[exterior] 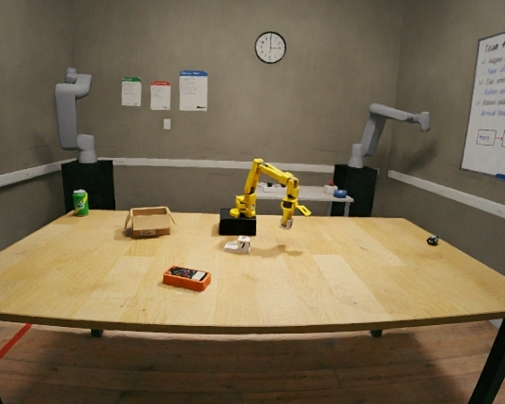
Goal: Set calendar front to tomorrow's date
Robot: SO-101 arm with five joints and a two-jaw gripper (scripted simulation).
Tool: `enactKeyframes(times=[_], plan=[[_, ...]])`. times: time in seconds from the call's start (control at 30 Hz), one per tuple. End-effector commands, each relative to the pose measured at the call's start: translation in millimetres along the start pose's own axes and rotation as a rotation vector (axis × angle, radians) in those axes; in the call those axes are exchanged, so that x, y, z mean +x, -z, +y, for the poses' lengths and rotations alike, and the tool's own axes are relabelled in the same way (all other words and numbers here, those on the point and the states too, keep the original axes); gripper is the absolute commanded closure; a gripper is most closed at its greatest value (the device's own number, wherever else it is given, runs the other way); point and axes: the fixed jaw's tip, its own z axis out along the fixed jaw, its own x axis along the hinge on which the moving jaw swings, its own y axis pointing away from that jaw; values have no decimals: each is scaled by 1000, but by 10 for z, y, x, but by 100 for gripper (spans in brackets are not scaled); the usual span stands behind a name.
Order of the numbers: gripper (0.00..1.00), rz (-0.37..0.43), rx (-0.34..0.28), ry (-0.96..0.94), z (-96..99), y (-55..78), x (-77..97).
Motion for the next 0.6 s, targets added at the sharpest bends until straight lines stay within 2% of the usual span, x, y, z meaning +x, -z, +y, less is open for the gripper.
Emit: enactKeyframes(times=[0.0,0.2,0.27,0.57], plan=[[100,-27,0,96,-6,59,-20],[100,-27,2,260,-20,58,-6],[100,-27,2,260,-20,58,-6],[100,-28,6,556,-51,57,18]])
